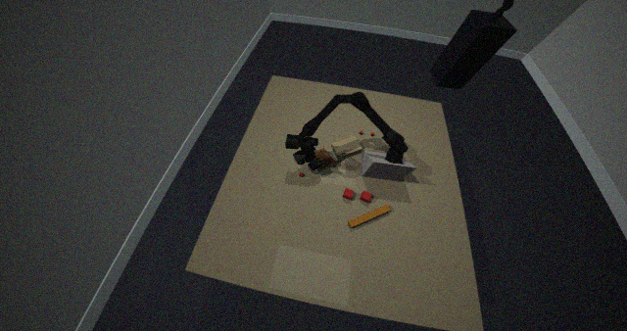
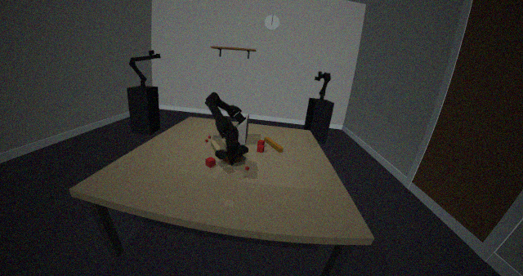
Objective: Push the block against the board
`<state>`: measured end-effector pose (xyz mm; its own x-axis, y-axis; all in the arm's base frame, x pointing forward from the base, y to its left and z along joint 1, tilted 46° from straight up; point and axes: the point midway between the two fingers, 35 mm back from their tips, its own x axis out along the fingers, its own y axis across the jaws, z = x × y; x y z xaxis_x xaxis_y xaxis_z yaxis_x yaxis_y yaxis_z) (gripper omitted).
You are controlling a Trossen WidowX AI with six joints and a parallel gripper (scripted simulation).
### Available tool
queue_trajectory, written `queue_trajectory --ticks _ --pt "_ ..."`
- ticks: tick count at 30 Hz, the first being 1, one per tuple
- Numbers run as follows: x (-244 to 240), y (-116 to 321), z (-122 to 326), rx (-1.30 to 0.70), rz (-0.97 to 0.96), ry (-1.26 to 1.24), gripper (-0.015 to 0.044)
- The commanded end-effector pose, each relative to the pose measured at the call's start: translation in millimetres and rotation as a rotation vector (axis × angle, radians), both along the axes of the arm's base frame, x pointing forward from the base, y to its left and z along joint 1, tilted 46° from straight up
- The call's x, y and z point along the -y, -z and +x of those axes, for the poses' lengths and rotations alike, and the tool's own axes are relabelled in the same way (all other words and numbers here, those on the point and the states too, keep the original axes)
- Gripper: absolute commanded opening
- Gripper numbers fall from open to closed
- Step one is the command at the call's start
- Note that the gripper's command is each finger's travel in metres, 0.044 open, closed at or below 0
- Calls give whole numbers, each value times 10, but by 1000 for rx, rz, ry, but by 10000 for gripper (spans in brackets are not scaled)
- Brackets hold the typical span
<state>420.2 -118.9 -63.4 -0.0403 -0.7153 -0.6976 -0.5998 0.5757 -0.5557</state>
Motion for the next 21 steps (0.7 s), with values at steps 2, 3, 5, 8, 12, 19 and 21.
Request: queue_trajectory --ticks 2,3,5,8,12,19,21 --pt "36 -22 -73 -12 -4 -3 0" --pt "42 -29 -83 -12 -4 -3 0" --pt "55 -43 -104 -12 -4 -3 0" --pt "73 -63 -135 -12 -4 -3 0" --pt "97 -90 -177 -13 -4 -3 0" --pt "138 -136 -253 -13 -4 -3 0" --pt "149 -149 -275 -13 -4 -3 0"
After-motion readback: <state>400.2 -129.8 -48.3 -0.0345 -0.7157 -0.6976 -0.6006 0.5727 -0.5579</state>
